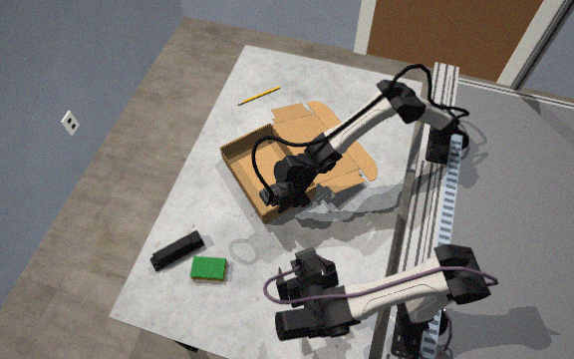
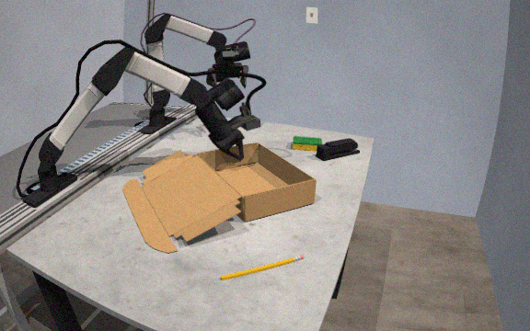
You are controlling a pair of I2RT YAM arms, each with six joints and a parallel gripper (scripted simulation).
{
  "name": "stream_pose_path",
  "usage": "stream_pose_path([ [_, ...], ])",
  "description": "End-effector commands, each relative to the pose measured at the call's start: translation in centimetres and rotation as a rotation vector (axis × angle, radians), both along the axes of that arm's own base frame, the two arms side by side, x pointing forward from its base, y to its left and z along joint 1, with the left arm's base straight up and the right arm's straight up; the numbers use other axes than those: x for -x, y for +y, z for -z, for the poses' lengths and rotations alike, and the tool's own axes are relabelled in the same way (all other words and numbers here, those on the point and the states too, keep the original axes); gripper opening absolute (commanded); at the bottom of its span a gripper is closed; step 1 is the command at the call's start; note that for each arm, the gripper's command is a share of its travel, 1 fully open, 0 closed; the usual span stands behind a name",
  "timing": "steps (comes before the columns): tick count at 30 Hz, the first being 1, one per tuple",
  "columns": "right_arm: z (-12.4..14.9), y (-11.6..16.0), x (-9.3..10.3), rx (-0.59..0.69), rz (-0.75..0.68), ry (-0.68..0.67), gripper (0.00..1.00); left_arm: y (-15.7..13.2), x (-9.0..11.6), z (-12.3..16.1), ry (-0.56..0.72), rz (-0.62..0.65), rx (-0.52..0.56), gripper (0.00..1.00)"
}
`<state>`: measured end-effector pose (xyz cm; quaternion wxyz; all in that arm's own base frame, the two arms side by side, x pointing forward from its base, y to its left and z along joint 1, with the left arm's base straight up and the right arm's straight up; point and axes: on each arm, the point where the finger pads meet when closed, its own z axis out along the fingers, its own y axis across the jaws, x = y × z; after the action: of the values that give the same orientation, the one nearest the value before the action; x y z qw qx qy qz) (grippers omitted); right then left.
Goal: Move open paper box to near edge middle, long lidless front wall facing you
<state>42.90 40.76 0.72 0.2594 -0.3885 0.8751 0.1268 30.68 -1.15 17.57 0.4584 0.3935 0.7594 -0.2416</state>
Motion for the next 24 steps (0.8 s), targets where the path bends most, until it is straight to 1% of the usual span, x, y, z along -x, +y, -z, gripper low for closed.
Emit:
stream_pose_path([
  [1,-3.0,0.7,0.3,-0.038,-0.056,-0.061,0.00,0.3,-0.5,-1.1,-0.034,0.004,-0.003,1.00],
  [12,-2.9,0.2,2.2,-0.037,-0.151,-0.063,0.00,0.3,-0.5,-1.1,-0.034,0.004,-0.003,1.00],
  [14,-2.9,0.2,2.2,-0.037,-0.151,-0.063,0.00,0.3,-0.5,-1.1,-0.034,0.004,-0.003,1.00],
  [24,-2.8,-0.5,3.8,-0.036,-0.234,-0.065,0.00,0.3,-0.5,-1.1,-0.033,0.004,-0.003,1.00],
])
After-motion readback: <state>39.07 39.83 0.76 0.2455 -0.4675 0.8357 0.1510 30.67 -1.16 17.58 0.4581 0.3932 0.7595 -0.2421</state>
